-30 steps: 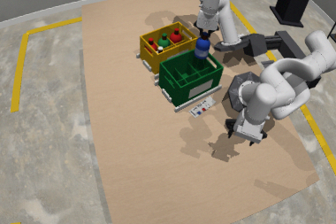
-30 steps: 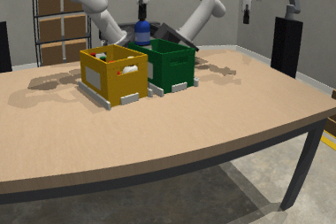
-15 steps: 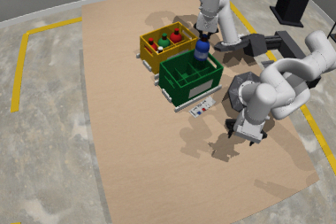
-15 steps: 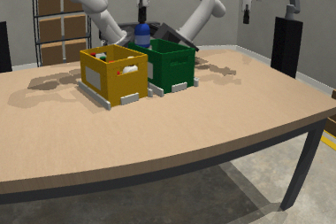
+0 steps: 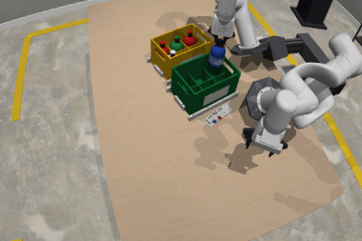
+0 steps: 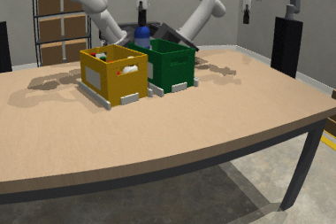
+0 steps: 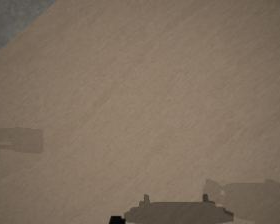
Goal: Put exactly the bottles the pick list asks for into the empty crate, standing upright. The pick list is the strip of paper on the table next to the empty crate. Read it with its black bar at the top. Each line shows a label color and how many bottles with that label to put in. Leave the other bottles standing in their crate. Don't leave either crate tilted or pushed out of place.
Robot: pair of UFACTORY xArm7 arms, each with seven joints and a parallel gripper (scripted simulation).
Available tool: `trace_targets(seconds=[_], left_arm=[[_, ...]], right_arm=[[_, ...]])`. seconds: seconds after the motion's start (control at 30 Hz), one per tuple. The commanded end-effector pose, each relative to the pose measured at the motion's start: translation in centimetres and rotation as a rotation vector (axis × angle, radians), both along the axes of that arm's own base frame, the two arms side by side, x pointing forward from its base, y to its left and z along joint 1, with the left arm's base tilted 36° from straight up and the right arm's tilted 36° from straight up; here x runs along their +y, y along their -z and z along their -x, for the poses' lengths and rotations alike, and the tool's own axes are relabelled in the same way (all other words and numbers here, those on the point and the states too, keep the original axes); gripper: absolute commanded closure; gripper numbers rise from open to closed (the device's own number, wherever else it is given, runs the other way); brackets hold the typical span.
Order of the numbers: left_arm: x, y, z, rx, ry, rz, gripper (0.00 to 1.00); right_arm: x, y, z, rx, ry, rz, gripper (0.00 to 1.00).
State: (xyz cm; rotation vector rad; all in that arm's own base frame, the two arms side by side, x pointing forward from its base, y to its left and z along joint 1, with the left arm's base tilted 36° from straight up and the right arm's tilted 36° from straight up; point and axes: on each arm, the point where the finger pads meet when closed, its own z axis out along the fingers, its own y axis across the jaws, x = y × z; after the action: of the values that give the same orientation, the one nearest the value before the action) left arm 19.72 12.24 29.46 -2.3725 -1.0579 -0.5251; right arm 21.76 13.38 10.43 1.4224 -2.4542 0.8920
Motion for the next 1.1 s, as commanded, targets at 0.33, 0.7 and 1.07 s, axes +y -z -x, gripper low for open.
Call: trace_targets(seconds=[0.33,0.7,1.07], left_arm=[[0.0,-0.1,0.0,-0.003,0.001,-0.001,0.00],[0.0,-0.1,0.0,-0.003,0.001,-0.001,0.00],[0.0,-0.1,0.0,-0.003,0.001,-0.001,0.00]], right_arm=[[-0.5,0.9,-0.2,-0.002,-0.002,-0.003,1.00],[-1.0,1.6,-0.4,-0.002,-0.002,-0.003,1.00],[-1.6,2.5,-0.5,-0.002,-0.002,-0.003,1.00]])
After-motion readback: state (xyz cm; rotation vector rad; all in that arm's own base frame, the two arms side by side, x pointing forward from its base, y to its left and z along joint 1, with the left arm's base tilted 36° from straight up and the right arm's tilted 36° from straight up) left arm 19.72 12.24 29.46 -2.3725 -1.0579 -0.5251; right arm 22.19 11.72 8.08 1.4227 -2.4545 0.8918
